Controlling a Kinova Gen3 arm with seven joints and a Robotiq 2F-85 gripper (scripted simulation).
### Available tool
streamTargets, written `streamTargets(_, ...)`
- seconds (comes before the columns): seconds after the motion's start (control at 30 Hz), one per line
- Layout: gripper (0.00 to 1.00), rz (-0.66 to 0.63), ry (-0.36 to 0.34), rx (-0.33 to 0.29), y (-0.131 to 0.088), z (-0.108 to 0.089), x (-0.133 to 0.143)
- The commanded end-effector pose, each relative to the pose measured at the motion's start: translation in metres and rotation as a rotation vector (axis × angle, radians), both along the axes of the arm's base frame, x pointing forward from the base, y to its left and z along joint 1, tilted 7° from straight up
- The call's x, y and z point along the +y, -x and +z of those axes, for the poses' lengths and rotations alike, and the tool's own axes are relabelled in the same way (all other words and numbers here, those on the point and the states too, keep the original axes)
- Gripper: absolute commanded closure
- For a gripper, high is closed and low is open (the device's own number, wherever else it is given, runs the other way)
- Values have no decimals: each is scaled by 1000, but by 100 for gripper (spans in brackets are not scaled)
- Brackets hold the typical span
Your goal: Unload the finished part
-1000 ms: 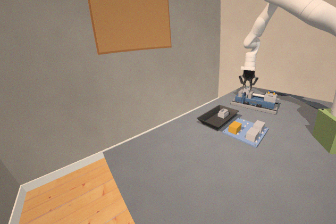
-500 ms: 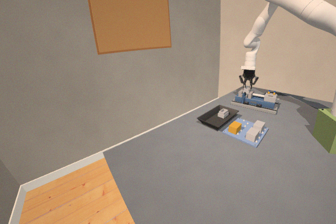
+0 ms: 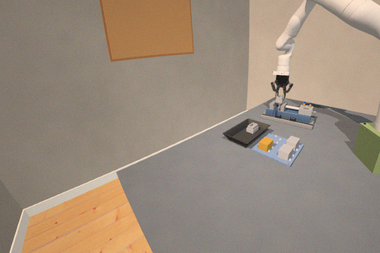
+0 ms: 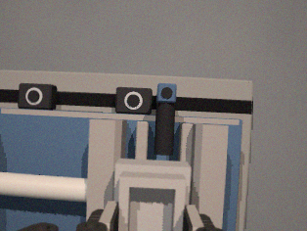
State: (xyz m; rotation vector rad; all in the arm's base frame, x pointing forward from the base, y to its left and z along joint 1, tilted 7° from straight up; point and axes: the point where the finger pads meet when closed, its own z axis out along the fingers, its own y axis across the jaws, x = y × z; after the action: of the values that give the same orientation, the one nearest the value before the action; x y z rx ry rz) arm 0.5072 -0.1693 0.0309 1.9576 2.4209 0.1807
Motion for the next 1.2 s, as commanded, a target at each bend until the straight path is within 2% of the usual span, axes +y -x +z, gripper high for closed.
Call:
streamTargets(0.0, 100, 0, 3, -10, -2, 9, -1)
streamTargets(0.47, 100, 0, 3, -10, -1, 22, -2)
streamTargets(1.17, 100, -2, 3, -9, -4, 24, 6)
